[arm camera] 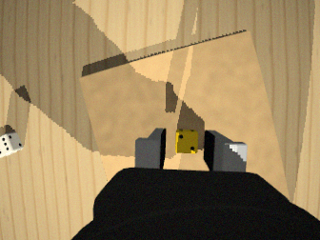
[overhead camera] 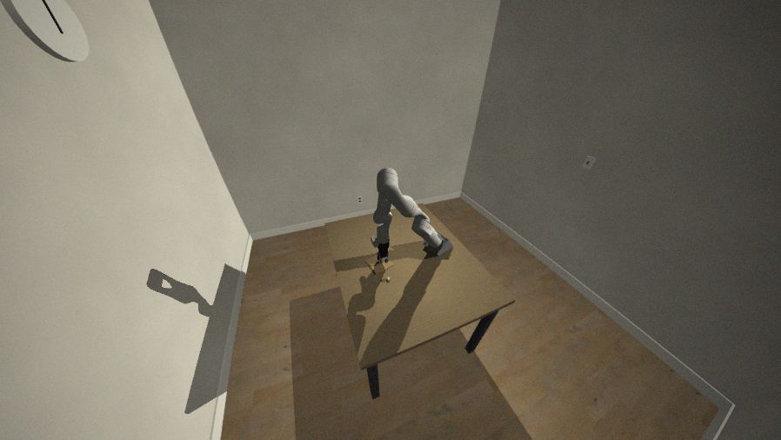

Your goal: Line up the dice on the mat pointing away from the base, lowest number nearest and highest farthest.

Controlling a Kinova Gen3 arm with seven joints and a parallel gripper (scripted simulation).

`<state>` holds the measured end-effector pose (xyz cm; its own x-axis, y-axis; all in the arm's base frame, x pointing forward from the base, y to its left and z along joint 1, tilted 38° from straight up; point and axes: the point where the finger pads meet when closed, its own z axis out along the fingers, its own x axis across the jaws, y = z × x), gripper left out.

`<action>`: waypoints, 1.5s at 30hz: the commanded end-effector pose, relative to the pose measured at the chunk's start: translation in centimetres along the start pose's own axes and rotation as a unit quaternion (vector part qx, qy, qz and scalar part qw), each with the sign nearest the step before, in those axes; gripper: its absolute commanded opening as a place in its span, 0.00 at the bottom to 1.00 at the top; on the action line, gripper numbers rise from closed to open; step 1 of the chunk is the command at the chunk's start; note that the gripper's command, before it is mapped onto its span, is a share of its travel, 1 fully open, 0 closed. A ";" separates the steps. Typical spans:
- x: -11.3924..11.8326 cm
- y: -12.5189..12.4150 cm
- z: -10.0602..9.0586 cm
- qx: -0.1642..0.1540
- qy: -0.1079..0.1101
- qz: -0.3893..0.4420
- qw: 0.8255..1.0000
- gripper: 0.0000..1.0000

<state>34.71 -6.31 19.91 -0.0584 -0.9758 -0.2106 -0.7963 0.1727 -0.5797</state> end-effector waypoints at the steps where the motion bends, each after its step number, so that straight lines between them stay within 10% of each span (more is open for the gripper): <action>1: 0.1 -0.2 -0.4 0.003 0.003 -0.001 1.000 0.64; 45: 0.1 -0.1 -8.0 0.003 0.003 -0.001 1.000 0.64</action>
<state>30.00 -7.40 26.13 -0.0598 -0.9762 -0.2085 -0.7947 0.1729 -0.5818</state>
